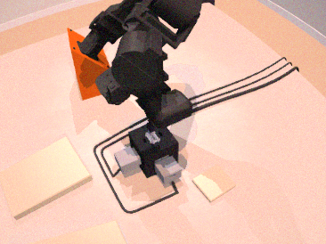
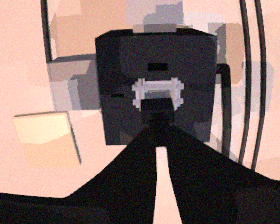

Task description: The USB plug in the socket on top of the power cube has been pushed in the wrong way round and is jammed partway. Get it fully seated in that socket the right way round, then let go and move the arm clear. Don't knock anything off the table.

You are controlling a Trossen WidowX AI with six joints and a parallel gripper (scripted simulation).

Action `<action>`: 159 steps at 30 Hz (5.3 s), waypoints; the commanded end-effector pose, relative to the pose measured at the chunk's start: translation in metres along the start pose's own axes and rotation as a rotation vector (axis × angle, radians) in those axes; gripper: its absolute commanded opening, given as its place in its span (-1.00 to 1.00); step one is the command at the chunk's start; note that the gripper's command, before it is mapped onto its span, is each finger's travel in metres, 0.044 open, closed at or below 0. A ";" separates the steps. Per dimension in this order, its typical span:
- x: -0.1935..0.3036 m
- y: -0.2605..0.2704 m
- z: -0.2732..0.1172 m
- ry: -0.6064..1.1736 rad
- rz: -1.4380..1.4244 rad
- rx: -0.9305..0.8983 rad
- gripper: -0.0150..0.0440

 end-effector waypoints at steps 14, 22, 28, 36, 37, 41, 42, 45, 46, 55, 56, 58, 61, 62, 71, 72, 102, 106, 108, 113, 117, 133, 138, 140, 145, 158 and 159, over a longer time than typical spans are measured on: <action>0.000 -0.001 0.003 0.011 0.014 0.003 -0.49; 0.001 -0.002 0.004 0.015 0.017 0.003 -0.49; 0.001 -0.002 0.005 0.018 0.020 0.004 -0.49; 0.001 -0.002 0.006 0.022 0.024 0.004 -0.49; 0.001 -0.002 0.006 0.022 0.024 0.004 -0.49; 0.001 -0.002 0.006 0.024 0.026 0.004 -0.49; 0.001 -0.002 0.007 0.024 0.026 0.004 -0.49; 0.002 -0.002 0.007 0.026 0.028 0.004 -0.49; 0.002 -0.002 0.007 0.026 0.028 0.005 -0.49; 0.002 -0.003 0.008 0.030 0.032 0.005 -0.49; 0.002 -0.003 0.008 0.031 0.032 0.005 -0.49; 0.002 -0.003 0.008 0.032 0.033 0.005 -0.49; 0.002 -0.003 0.009 0.032 0.033 0.005 -0.49; 0.002 -0.003 0.009 0.032 0.033 0.005 -0.49; 0.002 -0.003 0.010 0.032 0.033 0.005 -0.49; 0.002 -0.003 0.010 0.032 0.033 0.005 -0.49; 0.002 -0.003 0.014 0.032 0.033 0.005 -0.49; 0.002 -0.003 0.014 0.032 0.033 0.005 -0.49; 0.002 -0.003 0.014 0.032 0.033 0.005 -0.49; 0.002 -0.003 0.015 0.032 0.033 0.005 -0.49; 0.002 -0.003 0.016 0.032 0.033 0.005 -0.49; 0.002 -0.003 0.017 0.032 0.033 0.005 -0.49; 0.002 -0.003 0.018 0.032 0.033 0.005 -0.49; 0.002 -0.003 0.018 0.032 0.033 0.005 -0.49; 0.002 -0.003 0.019 0.032 0.033 0.005 -0.49; 0.002 -0.003 0.020 0.032 0.033 0.005 -0.49; 0.002 -0.003 0.021 0.032 0.033 0.005 -0.49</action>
Point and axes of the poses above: the point midway between the two fingers, 35 mm back from their tips, its own z axis out along the fingers, its own y axis across the jaws, x = y × z, the point moved 2 cm from there along -z, back along the fingers, and after that the axes turned 8 degrees about z, right-handed, at the moved point
